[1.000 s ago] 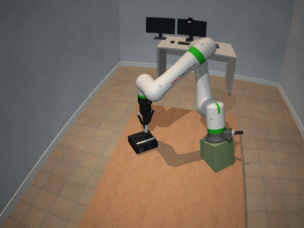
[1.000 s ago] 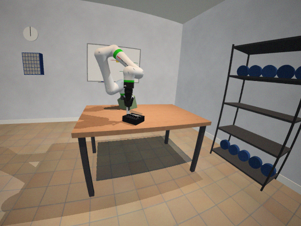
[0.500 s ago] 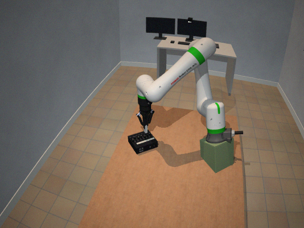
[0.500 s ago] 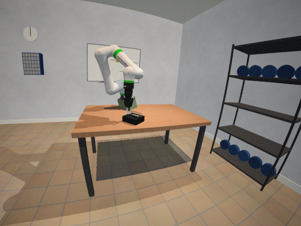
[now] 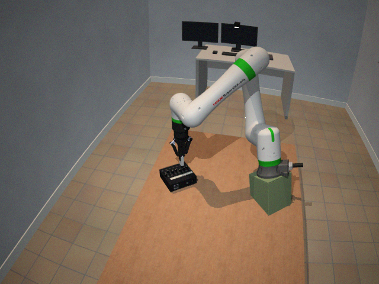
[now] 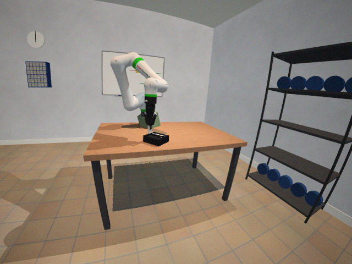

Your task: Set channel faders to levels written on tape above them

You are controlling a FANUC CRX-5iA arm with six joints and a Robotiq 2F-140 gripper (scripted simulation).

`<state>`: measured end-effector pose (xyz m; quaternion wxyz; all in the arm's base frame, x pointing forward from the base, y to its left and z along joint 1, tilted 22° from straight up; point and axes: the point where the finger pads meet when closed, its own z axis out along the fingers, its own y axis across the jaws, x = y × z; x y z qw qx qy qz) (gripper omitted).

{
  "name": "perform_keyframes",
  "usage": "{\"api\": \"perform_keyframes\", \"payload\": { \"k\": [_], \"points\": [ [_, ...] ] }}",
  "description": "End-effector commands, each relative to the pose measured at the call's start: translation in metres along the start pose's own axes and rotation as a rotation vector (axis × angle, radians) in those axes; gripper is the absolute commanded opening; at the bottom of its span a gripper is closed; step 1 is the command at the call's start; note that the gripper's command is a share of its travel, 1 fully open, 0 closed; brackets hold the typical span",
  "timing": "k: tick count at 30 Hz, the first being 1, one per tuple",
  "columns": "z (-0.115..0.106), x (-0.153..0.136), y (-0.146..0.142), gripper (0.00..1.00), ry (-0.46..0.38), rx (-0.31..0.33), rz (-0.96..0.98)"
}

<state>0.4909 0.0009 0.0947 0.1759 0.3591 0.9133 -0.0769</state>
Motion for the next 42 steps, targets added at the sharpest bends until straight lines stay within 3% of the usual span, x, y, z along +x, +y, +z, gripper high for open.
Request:
{"api": "perform_keyframes", "payload": {
  "k": [1,42],
  "points": [
    [-0.0002,-0.0001,0.0002,0.0,0.0,0.0,0.0],
    [0.0087,-0.0001,0.0002,0.0,0.0,0.0,0.0]
  ]
}}
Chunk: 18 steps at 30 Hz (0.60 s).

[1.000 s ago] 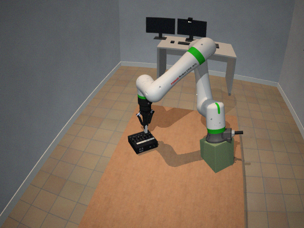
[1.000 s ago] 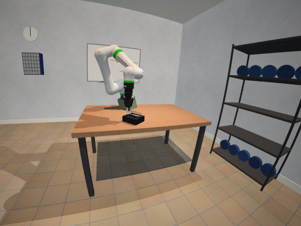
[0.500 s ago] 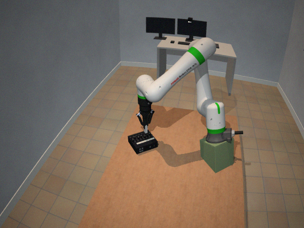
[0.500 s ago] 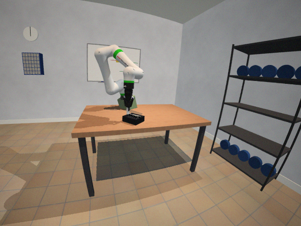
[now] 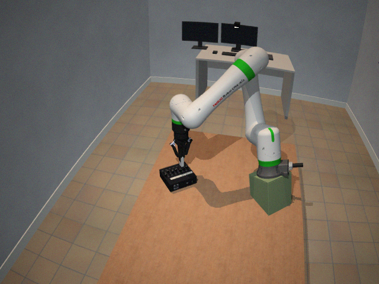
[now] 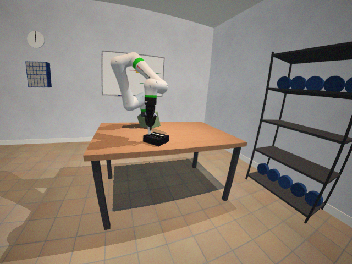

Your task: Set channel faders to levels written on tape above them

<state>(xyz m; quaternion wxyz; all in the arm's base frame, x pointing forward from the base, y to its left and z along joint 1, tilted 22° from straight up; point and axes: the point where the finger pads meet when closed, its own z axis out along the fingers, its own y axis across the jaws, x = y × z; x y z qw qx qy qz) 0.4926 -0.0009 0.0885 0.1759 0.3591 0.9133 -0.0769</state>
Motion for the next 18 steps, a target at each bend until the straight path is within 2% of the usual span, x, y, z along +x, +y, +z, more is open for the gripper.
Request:
{"api": "perform_keyframes", "payload": {
  "k": [1,18],
  "points": [
    [0.002,-0.0001,0.0002,0.0,0.0,0.0,0.0],
    [0.0052,-0.0001,0.0002,0.0,0.0,0.0,0.0]
  ]
}}
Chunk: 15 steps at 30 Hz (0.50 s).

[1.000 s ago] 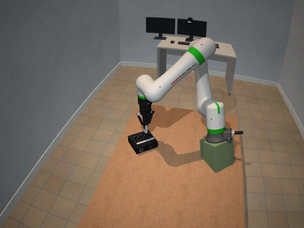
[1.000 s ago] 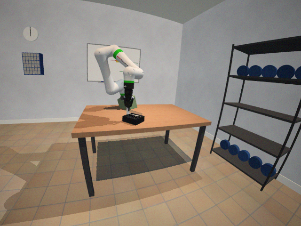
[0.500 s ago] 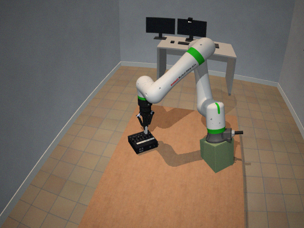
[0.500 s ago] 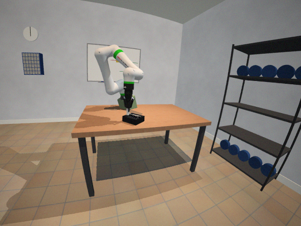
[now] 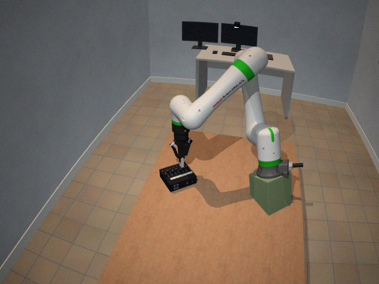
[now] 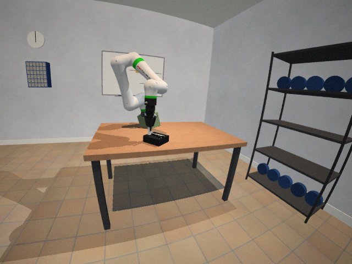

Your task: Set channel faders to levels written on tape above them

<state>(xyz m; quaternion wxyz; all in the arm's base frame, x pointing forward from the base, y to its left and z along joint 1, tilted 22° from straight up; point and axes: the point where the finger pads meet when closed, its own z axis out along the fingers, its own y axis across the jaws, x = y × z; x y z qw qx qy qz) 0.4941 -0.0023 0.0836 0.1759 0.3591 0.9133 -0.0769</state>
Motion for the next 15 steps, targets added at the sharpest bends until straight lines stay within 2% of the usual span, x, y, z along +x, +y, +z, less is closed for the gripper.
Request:
{"api": "perform_keyframes", "payload": {
  "k": [1,15],
  "points": [
    [-0.0001,-0.0001,0.0002,0.0,0.0,0.0,0.0],
    [-0.0001,0.0018,0.0002,0.0,0.0,0.0,0.0]
  ]
}}
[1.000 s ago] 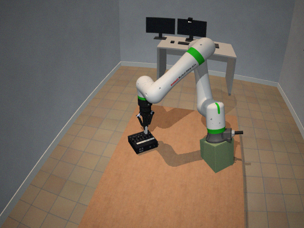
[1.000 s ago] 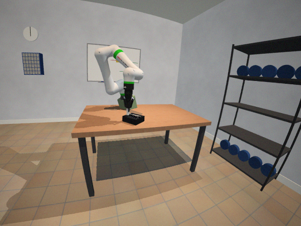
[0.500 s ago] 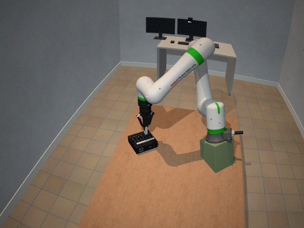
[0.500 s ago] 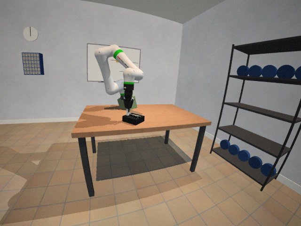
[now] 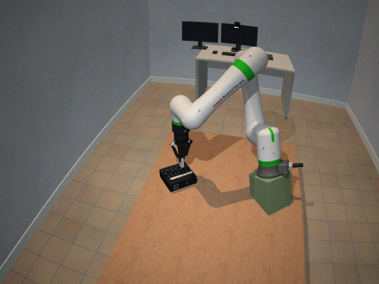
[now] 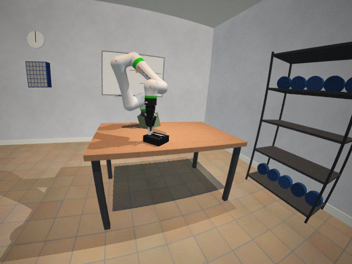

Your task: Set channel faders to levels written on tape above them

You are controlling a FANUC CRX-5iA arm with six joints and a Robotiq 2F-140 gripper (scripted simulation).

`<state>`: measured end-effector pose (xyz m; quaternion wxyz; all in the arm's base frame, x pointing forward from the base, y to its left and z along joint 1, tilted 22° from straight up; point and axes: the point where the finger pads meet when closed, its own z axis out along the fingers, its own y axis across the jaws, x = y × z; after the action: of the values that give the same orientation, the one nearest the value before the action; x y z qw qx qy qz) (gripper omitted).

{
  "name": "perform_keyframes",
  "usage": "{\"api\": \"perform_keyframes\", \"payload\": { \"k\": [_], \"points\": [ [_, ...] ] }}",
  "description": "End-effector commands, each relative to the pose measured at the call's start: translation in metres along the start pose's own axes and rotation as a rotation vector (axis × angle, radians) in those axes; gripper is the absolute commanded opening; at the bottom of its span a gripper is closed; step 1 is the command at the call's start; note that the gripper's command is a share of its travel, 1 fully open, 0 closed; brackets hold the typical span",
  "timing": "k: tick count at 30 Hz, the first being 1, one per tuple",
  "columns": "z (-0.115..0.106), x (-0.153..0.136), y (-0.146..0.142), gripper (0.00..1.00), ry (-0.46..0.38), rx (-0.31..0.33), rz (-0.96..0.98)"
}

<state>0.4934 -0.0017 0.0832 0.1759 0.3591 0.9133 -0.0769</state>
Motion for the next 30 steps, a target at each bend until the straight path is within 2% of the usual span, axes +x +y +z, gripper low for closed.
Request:
{"api": "perform_keyframes", "payload": {
  "k": [1,30],
  "points": [
    [0.0,0.001,0.0,0.0,0.0,0.0,0.0],
    [0.0,0.014,0.0,0.0,0.0,0.0,0.0]
  ]
}}
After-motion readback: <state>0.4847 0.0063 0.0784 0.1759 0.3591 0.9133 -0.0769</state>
